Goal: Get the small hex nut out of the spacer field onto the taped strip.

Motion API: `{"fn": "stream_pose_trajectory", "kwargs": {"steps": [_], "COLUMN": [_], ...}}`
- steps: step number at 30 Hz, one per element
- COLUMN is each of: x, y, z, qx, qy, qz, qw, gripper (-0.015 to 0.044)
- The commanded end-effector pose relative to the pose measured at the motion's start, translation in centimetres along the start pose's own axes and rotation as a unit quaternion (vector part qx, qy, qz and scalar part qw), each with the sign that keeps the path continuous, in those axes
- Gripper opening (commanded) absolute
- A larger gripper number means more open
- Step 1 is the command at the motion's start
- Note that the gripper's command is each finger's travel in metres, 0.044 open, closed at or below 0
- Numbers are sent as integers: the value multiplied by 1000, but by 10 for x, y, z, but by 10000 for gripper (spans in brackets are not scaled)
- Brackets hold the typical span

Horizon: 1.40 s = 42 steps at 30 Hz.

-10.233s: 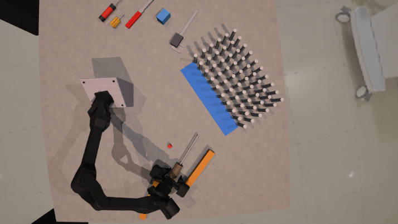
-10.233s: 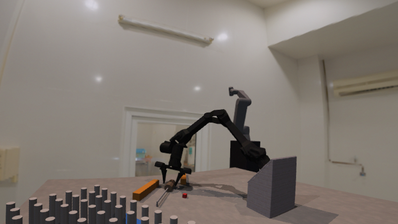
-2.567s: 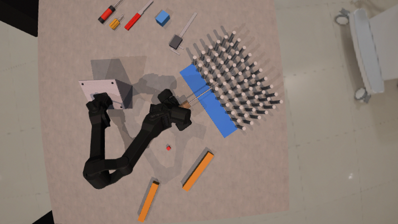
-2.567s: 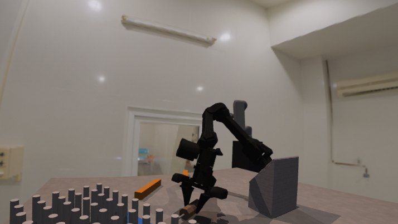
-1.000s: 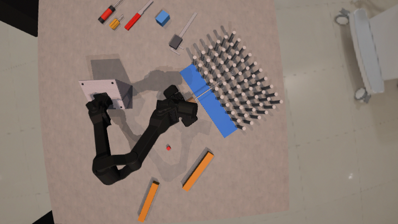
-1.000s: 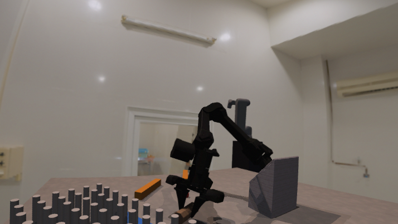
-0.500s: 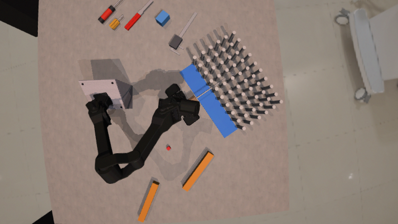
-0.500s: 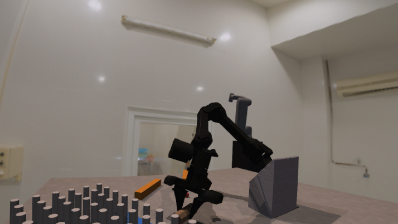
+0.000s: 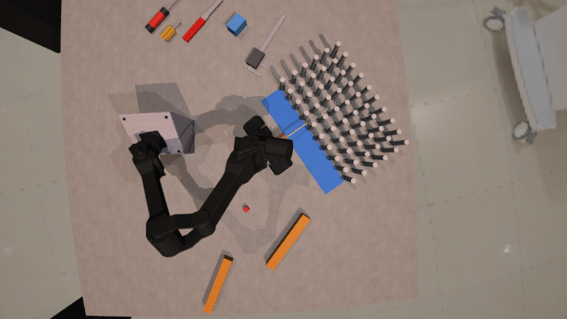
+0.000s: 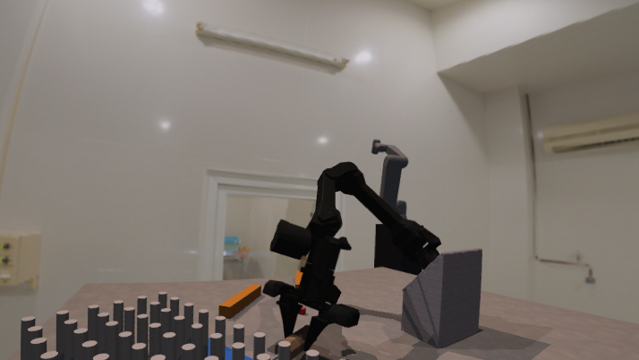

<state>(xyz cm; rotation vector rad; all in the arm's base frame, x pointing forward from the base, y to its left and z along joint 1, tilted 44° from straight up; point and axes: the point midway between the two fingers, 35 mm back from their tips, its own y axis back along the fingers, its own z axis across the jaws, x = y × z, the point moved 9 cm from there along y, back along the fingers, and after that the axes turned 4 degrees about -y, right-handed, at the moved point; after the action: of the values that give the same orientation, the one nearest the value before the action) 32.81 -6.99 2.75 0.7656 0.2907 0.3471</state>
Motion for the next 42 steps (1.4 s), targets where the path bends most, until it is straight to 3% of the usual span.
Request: {"fn": "stream_pose_trajectory", "kwargs": {"steps": [1, 42], "x": [3, 27], "y": [0, -7], "z": [1, 0], "qx": [-2, -2], "qy": [-4, -5], "qz": [1, 2], "qw": [1000, 1000], "gripper": [0, 0]}}
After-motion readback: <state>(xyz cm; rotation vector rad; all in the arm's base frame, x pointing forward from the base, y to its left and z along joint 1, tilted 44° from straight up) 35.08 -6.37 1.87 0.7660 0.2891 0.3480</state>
